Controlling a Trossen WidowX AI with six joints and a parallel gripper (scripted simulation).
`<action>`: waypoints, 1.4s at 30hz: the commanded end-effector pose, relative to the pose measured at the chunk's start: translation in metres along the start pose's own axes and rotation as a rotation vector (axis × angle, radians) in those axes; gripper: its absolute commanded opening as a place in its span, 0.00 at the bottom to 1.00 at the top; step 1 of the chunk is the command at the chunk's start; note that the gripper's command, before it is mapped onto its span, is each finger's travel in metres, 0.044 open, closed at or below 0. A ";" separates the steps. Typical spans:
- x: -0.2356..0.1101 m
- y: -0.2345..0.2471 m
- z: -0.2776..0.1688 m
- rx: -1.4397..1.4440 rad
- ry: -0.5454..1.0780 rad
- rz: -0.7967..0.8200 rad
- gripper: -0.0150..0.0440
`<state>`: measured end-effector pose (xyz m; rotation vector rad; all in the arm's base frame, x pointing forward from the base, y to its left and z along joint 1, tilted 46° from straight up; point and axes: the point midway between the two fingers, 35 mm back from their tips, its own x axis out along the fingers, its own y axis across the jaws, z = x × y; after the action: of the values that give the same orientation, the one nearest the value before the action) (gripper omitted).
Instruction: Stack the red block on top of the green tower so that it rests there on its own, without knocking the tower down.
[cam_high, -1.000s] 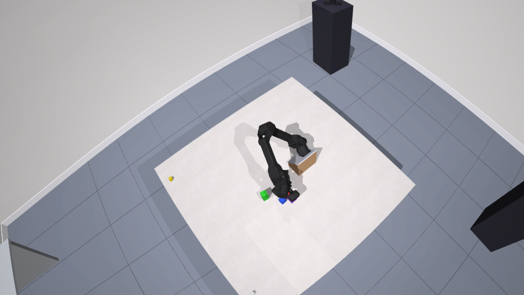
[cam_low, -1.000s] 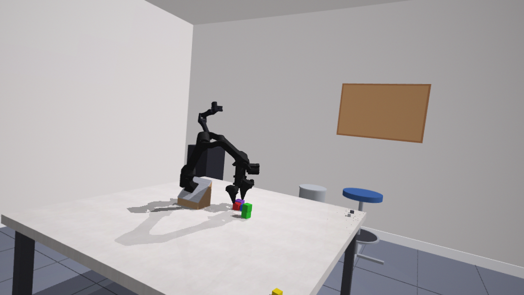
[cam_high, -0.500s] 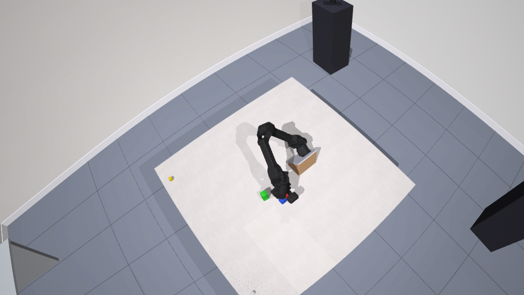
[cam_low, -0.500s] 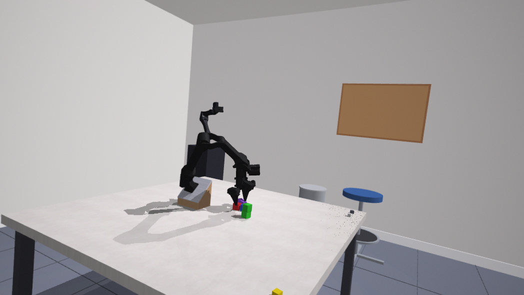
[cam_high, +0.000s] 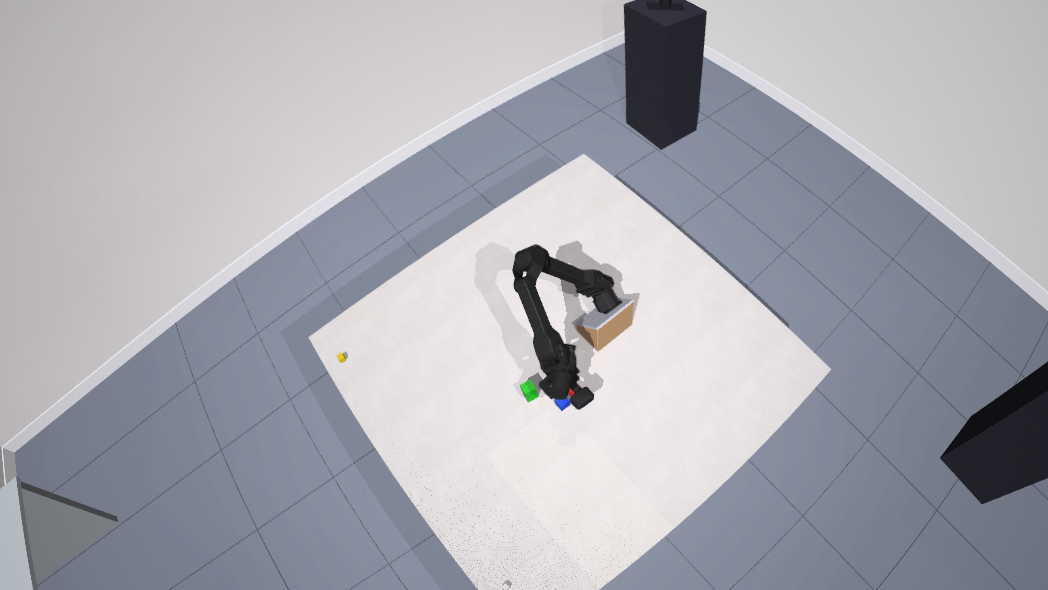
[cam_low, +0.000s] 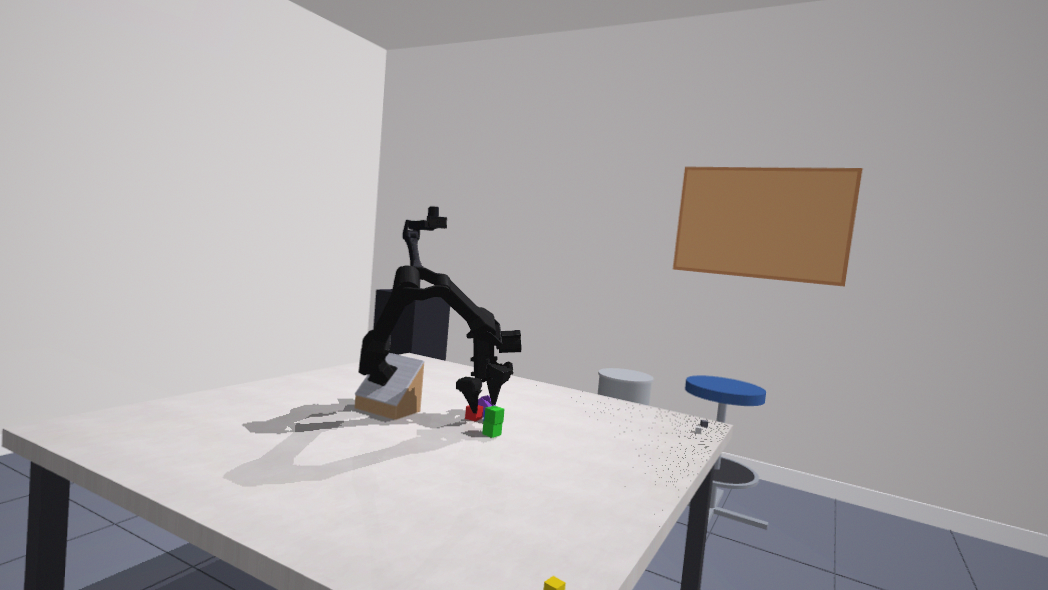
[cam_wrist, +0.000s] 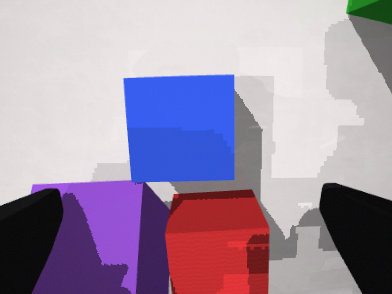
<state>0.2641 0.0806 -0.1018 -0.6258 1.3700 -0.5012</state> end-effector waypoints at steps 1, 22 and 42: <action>0.018 -0.008 -0.022 -0.053 0.072 -0.045 1.00; 0.018 -0.008 -0.022 -0.053 0.072 -0.045 1.00; 0.018 -0.008 -0.021 -0.053 0.072 -0.045 0.44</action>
<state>0.2455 0.0599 -0.1111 -0.6852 1.4410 -0.5338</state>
